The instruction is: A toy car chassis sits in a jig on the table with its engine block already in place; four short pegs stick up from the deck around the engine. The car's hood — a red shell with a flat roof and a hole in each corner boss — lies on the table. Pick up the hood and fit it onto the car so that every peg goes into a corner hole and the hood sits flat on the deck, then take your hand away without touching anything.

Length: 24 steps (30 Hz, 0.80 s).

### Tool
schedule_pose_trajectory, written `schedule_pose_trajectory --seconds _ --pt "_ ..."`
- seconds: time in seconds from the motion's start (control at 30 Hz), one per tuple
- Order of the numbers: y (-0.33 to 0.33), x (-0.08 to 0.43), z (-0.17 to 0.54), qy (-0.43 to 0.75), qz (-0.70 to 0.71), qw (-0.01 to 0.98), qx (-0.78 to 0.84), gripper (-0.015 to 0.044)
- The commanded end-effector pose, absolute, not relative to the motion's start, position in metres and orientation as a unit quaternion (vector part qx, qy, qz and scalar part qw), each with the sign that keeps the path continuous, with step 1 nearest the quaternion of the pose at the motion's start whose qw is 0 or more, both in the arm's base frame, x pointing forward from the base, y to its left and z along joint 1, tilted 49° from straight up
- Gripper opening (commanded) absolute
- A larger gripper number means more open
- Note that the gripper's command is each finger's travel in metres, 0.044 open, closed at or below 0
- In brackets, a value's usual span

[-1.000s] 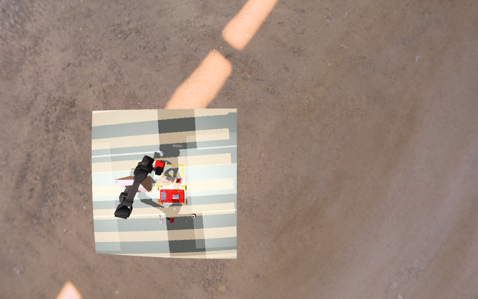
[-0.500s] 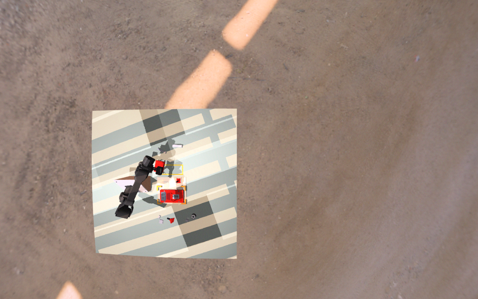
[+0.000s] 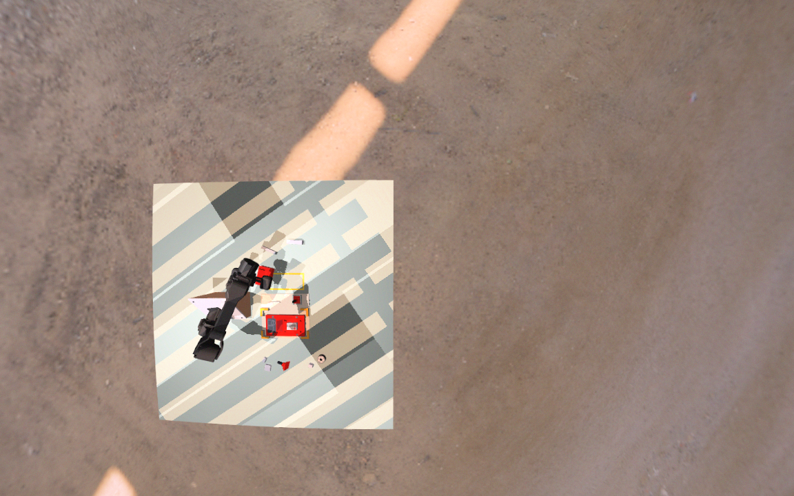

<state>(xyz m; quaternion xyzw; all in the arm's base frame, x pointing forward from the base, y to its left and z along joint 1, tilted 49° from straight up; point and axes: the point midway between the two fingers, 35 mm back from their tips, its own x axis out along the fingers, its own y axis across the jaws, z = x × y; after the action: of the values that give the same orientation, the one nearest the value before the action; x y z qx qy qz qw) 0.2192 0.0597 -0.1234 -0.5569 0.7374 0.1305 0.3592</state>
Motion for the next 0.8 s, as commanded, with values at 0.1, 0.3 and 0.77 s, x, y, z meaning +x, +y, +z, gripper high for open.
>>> schedule_pose_trajectory --seconds 0.1,0.3,0.77 --pt "0.055 0.218 -0.127 0.737 0.13 0.357 -0.559 0.044" --pt "0.051 0.217 -0.13 0.737 0.13 0.357 -0.559 0.044" --pt "0.043 0.216 -0.137 0.737 0.13 0.357 -0.559 0.044"
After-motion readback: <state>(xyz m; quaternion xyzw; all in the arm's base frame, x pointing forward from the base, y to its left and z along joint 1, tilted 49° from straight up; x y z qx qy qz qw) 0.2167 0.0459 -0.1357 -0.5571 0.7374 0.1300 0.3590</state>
